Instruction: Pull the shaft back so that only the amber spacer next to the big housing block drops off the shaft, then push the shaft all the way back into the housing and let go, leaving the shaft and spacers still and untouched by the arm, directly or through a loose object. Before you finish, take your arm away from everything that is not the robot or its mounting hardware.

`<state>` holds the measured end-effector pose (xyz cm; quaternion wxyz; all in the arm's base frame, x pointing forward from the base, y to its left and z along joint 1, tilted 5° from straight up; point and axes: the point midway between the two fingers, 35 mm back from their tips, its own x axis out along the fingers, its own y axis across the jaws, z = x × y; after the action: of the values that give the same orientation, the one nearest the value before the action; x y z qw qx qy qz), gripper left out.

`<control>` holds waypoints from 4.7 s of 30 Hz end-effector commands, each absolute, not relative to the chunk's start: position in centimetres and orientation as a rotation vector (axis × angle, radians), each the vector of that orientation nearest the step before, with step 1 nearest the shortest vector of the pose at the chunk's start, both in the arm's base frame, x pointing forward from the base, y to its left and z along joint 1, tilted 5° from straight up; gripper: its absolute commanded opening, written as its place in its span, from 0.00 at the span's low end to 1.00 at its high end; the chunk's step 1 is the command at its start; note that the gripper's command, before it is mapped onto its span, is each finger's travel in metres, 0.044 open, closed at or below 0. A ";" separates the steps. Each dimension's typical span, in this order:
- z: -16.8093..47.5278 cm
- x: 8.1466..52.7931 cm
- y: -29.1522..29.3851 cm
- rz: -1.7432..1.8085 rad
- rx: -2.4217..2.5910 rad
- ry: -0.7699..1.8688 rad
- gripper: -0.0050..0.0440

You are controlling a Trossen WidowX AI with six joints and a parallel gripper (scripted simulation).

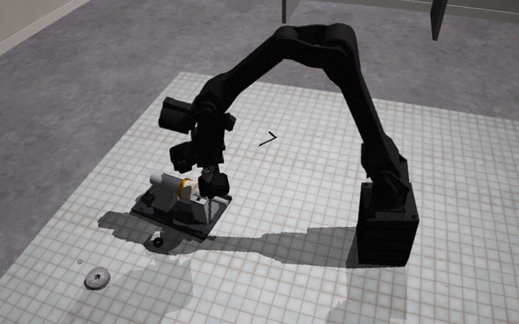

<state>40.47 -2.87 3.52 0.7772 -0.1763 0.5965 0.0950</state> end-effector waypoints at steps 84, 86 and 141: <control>-2.2 35.1 -1.6 1.034 -2.815 0.376 1.00; -2.4 35.4 -1.6 1.034 -2.815 0.376 1.00; -4.4 37.8 -2.3 1.032 -2.817 0.375 1.00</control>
<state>37.74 -2.28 -4.43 0.0609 -0.9297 0.1254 0.3409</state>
